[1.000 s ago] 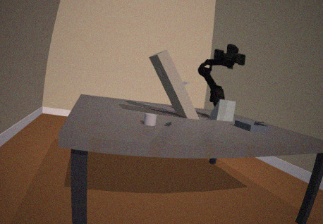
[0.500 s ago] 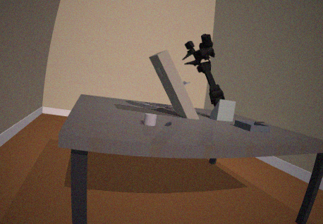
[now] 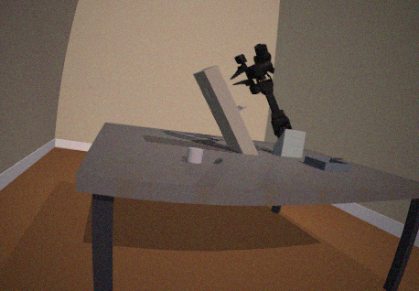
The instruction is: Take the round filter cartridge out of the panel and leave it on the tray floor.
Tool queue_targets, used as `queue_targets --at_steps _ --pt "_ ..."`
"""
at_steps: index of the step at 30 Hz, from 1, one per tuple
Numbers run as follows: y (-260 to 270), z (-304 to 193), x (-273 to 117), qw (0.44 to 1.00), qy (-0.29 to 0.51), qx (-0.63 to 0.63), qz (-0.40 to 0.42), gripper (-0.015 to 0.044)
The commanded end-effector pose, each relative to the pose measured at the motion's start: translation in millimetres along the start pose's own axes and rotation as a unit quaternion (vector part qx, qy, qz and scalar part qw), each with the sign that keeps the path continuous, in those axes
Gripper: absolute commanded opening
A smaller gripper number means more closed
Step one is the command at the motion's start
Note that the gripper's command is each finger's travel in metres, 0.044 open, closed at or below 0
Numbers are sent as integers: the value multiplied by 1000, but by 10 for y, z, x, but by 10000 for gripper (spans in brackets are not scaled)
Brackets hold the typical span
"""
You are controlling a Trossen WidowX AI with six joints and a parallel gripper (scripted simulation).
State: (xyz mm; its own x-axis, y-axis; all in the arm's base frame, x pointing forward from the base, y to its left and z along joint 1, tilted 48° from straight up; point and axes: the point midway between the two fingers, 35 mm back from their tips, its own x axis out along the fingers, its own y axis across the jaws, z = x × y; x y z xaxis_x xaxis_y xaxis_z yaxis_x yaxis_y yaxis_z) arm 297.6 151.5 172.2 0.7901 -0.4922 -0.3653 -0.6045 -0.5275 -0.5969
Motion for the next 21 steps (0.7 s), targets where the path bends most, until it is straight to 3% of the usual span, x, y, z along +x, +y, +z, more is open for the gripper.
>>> queue_targets --at_steps 1,21 --pt "5 9 52 1000 -1 -2 1 116" --pt "-1 8 376 1000 -1 -1 1 116"
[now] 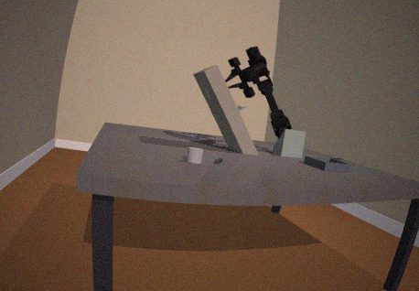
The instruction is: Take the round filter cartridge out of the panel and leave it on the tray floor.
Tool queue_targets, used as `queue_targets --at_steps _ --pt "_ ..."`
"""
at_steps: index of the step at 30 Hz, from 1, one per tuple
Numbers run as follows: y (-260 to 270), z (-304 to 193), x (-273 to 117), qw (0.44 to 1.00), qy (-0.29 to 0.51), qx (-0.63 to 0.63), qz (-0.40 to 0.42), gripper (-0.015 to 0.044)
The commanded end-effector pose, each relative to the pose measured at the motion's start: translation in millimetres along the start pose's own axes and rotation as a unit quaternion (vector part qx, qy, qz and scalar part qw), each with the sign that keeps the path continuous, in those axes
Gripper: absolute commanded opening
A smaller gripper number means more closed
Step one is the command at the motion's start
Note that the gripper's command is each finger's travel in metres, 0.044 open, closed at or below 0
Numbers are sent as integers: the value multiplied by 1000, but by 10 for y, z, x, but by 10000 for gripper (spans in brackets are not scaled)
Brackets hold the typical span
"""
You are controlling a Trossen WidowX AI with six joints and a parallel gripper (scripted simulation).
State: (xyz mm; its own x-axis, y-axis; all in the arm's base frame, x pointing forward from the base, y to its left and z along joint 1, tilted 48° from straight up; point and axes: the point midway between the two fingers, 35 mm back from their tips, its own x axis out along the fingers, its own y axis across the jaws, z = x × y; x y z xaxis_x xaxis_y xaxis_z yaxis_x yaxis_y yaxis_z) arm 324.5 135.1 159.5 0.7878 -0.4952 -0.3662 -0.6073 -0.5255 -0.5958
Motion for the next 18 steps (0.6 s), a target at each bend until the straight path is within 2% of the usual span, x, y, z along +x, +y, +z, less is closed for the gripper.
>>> queue_targets --at_steps 1,18 --pt "-1 1 52 1000 -1 -1 -1 116" --pt "-8 -14 169 1000 1 -2 -4 116"
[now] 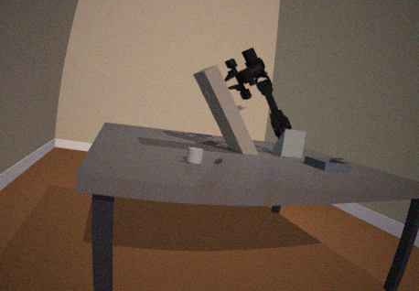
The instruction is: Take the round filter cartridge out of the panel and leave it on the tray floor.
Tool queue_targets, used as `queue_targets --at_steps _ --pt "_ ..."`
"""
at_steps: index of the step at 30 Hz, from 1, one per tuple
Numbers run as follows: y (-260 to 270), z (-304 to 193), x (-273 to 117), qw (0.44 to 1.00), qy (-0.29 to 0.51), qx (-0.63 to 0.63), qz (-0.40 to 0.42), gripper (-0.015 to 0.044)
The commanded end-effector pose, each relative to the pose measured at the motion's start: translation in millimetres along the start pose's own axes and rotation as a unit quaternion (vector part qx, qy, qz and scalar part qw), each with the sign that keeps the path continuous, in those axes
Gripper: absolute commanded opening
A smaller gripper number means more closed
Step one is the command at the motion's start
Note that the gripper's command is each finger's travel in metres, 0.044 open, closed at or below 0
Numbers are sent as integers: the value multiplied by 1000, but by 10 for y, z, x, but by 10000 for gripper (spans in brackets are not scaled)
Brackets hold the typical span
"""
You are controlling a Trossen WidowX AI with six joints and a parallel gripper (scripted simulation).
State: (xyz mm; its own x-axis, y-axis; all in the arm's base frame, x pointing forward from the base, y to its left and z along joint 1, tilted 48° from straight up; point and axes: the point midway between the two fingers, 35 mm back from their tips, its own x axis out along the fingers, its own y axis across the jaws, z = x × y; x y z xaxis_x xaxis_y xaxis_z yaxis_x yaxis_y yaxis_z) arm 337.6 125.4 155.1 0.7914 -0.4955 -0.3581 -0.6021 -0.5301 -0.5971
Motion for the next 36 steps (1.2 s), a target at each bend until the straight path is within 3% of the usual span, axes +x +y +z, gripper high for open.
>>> queue_targets --at_steps 1,36 --pt "-5 9 1 1000 -2 -1 -1 116" --pt "-8 9 164 1000 -2 0 -1 116"
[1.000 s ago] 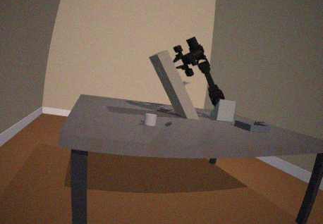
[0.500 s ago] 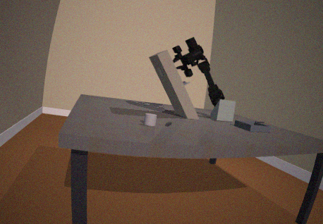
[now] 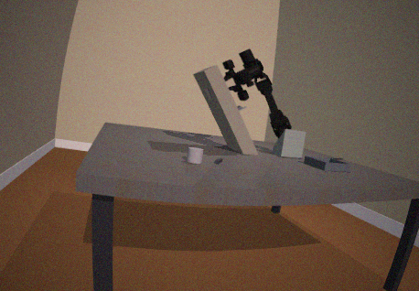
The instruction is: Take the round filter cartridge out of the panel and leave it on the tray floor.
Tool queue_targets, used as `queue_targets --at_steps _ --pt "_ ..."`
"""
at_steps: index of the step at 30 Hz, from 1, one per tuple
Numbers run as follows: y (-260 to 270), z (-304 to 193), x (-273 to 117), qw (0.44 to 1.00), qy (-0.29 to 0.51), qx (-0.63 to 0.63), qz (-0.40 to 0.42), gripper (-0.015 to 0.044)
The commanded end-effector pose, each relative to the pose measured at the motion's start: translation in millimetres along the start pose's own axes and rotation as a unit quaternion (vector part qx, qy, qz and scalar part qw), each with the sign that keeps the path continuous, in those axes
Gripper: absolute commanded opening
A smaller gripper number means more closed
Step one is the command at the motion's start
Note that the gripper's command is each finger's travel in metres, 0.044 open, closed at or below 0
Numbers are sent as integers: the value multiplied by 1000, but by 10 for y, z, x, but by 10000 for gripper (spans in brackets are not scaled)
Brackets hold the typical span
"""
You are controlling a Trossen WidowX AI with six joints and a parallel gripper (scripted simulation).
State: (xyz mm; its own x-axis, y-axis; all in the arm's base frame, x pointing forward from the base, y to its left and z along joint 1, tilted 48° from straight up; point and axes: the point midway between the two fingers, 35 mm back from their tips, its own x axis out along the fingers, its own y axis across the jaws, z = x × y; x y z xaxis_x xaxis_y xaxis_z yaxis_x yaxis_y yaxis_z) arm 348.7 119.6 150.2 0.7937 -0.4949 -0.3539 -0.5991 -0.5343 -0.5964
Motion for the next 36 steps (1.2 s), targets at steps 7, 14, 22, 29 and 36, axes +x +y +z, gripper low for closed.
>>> queue_targets --at_steps 7,14,22,29,36 --pt "-1 2 52 1000 -3 1 1 116" --pt "-1 1 61 1000 -3 1 1 116" --pt "-3 5 17 1000 0 -2 -2 69" --pt "-2 4 24 1000 0 7 -1 0" --pt "-2 2 61 993 -2 116 1 0"
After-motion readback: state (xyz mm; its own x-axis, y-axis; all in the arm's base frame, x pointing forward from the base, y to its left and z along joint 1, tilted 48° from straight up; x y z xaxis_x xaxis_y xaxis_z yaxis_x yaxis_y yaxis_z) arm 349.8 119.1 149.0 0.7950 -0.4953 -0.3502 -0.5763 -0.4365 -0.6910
